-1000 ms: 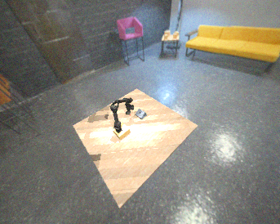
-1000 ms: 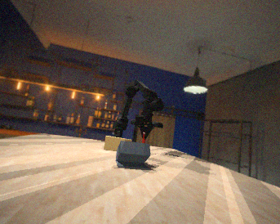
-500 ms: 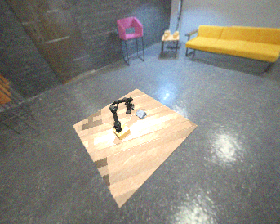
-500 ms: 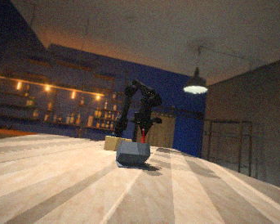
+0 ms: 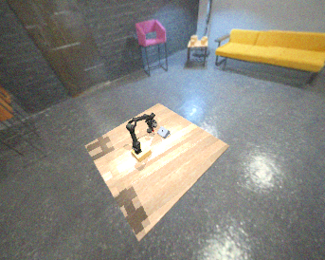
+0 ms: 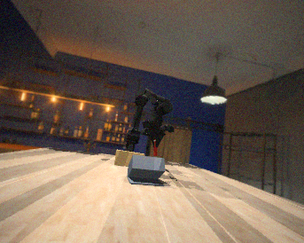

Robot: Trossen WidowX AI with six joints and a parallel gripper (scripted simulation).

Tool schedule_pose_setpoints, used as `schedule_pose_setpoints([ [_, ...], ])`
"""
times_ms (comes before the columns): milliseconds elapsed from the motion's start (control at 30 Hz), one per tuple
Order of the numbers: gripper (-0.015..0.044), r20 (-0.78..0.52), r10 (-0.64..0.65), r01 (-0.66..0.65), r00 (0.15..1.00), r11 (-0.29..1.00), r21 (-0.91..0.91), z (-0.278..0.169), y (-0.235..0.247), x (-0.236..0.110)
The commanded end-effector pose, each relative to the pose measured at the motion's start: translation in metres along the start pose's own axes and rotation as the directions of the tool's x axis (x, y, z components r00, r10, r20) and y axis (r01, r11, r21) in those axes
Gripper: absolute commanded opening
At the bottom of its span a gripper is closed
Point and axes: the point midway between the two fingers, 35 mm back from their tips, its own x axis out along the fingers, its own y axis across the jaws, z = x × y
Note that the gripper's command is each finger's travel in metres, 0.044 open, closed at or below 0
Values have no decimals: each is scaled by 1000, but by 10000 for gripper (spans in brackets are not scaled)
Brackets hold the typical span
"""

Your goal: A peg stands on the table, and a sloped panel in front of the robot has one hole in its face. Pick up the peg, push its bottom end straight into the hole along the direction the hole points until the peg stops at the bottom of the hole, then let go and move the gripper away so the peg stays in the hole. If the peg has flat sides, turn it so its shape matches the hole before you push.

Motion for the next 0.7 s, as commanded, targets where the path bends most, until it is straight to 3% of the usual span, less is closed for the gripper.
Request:
schedule_pose_setpoints([
  [0,0,14,20,-20,1000,999,39,5,-1,-1],
  [667,0,90,151,-168,984,960,224,32,-1,-14],
])
